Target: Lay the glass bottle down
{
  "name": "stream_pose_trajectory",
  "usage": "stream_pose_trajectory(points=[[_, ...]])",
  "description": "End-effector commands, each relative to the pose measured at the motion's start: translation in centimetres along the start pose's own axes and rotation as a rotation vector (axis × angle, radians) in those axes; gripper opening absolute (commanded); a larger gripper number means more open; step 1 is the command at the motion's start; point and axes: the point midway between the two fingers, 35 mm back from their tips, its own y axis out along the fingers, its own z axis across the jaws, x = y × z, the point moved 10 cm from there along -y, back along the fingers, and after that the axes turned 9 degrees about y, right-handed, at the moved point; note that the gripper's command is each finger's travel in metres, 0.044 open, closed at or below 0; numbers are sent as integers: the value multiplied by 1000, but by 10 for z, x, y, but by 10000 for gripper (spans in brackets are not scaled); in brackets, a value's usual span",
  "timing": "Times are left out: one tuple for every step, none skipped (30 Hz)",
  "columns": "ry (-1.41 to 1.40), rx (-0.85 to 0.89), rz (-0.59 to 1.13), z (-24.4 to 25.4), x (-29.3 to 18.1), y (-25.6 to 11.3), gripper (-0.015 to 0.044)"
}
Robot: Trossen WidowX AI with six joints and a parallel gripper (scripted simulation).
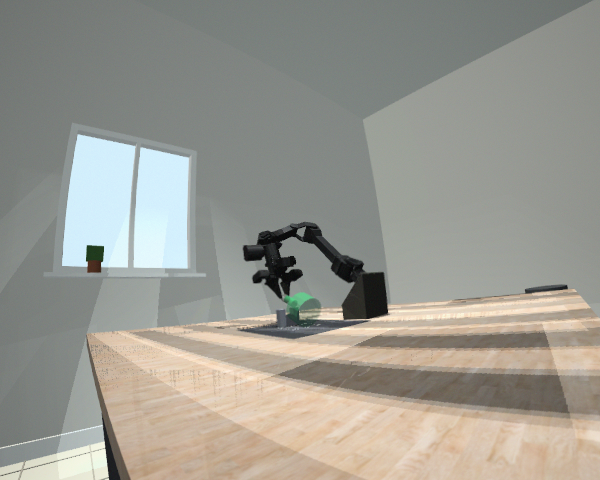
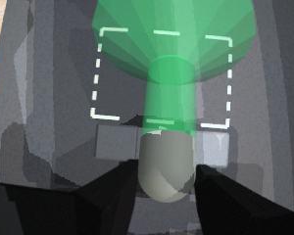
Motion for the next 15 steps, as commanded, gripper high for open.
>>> stream_pose_trajectory(points=[[-2,2,1,0,-2,2,105],[-2,1,1,0,-2,2,105],[-1,1,1,0,-3,3,105],[-1,1,1,0,-4,3,105],[0,0,1,0,-4,3,105],[0,0,1,0,-5,4,105],[1,0,1,0,-5,4,105],[1,-1,1,0,-6,4,105],[1,-1,1,0,-6,5,105],[2,-1,1,0,-7,5,105],[2,-1,1,0,-7,5,105],[3,-2,1,0,-8,6,105],[3,-2,1,0,-8,6,105],[4,-2,1,0,-9,6,105],[4,-2,2,-1,-9,7,105]])
